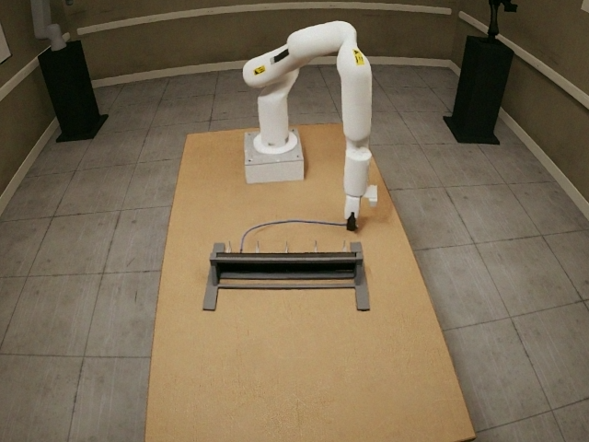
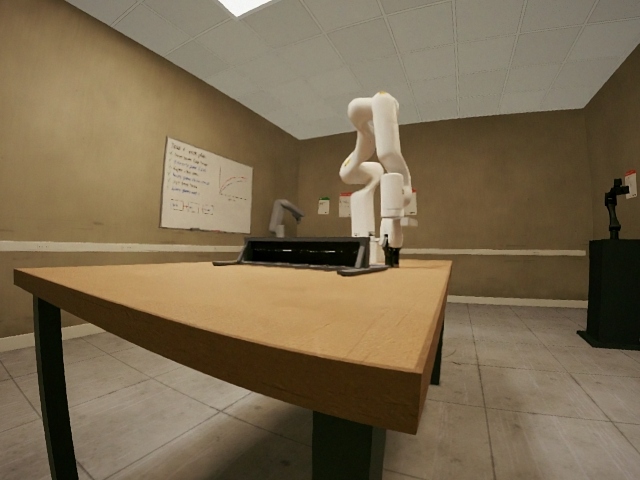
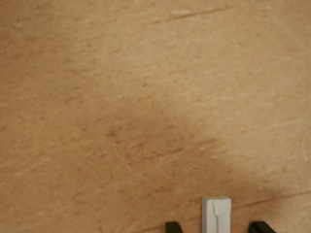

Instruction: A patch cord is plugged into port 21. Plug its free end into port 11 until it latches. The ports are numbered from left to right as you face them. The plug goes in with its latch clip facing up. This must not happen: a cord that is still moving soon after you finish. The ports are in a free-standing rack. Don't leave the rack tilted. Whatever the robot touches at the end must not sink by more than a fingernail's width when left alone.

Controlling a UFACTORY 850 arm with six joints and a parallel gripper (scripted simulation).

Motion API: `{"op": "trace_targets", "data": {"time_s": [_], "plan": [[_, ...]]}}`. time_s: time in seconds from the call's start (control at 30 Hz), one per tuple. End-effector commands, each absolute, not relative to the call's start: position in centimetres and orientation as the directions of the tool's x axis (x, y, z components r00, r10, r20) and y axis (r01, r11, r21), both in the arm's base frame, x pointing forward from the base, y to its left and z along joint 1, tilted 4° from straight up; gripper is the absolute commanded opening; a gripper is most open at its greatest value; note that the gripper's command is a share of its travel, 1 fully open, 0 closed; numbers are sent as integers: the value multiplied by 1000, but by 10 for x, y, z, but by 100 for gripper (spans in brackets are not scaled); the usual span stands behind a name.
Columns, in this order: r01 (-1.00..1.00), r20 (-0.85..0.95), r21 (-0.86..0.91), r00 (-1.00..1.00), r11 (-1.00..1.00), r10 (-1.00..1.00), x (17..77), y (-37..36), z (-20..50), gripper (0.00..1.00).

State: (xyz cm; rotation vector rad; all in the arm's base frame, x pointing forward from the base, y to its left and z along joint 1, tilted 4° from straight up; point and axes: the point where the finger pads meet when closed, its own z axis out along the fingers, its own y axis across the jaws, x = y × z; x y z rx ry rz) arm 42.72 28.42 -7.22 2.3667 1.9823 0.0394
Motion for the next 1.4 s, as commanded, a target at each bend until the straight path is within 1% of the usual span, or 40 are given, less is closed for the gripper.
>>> {"op": "trace_targets", "data": {"time_s": [0.0, 0.13, 0.17, 1.37], "plan": [[983, -14, 60, 176, -175, 984, 428, 285, -72, 39], [983, -14, 60, 176, -175, 984, 428, 285, -72, 39], [983, -14, 60, 176, -175, 984, 428, 285, -72, 0], [983, -14, 60, 176, -175, 984, 428, 285, -72, 0]]}}
